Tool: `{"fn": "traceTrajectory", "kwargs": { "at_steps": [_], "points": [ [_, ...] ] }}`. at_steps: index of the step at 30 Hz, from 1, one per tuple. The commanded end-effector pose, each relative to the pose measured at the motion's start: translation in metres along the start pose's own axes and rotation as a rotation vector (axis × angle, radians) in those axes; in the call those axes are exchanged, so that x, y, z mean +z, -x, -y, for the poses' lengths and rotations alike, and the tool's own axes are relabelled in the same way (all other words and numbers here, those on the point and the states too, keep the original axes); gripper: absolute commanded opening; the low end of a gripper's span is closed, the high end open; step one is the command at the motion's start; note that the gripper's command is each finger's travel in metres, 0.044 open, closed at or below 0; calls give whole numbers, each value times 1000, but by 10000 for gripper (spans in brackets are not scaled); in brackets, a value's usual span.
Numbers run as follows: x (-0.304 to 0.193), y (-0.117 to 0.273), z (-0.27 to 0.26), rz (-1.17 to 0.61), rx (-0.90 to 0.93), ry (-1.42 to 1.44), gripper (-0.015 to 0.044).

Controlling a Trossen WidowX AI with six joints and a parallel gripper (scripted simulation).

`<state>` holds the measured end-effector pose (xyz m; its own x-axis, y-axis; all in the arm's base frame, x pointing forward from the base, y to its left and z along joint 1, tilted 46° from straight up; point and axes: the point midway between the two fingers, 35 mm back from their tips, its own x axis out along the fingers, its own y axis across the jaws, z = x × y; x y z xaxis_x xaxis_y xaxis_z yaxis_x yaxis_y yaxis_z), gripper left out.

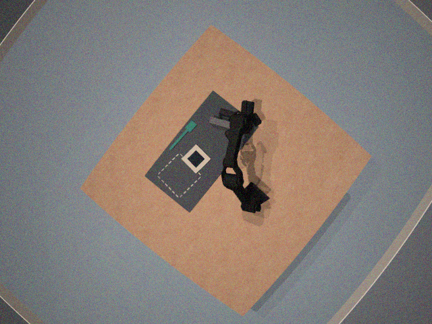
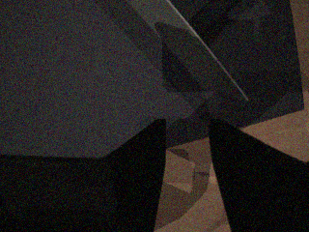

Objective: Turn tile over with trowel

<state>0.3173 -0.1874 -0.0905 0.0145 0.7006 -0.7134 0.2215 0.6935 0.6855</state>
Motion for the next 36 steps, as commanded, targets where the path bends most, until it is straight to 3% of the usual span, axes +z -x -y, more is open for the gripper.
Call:
{"fn": "traceTrajectory", "kwargs": {
  "at_steps": [1, 17, 36],
  "points": [
    [3, 3, 5, -2, -3, 143, 100],
    [12, 12, 21, -4, -4, 667, 100],
    [13, 1, 22, -3, -2, 663, 100]
  ]
}}
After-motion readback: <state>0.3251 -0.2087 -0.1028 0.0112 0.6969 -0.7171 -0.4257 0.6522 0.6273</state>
